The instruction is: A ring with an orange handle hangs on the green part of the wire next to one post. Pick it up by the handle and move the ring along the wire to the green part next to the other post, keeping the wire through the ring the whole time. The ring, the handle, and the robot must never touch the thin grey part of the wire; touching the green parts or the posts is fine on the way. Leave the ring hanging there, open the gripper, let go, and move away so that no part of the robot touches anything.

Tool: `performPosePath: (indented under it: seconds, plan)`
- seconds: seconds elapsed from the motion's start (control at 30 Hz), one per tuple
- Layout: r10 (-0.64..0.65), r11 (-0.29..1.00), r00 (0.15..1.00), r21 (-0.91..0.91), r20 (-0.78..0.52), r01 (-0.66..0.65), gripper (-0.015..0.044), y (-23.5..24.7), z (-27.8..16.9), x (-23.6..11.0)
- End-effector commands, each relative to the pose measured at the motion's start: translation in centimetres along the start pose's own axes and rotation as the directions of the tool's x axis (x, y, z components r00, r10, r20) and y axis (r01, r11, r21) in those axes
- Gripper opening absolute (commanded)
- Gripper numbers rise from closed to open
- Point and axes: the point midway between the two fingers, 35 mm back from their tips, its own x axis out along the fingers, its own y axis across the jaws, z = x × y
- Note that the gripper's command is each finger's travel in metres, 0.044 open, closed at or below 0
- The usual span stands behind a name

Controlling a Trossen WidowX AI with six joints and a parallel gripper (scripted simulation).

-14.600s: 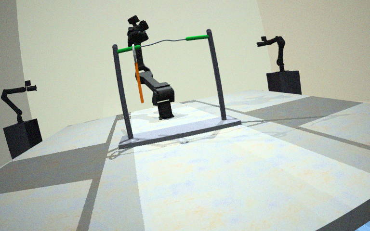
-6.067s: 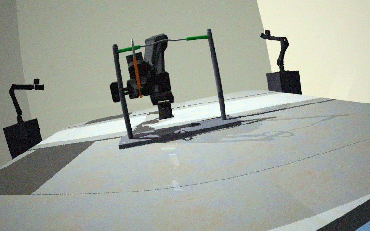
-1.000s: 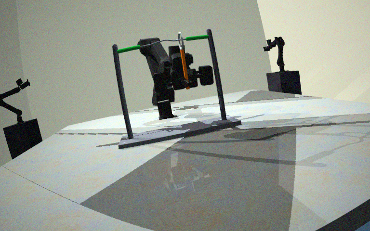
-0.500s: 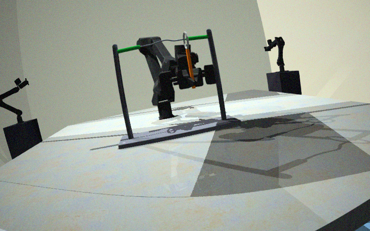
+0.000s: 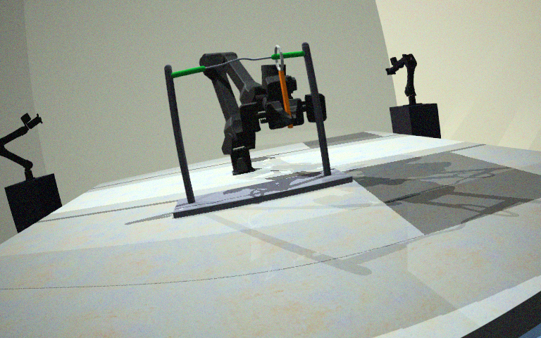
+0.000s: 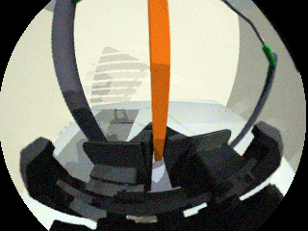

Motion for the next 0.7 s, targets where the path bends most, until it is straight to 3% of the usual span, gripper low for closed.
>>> performPosePath:
  seconds: [0.0,0.67]
  plan:
    - [-0.005,1.000,1.000,0.010,0.011,0.004,-0.0150,0.4,0.5,0.1]
    - [-0.005,1.000,1.000,0.010,0.010,0.005,-0.0150,0.8,-1.4,0.5]
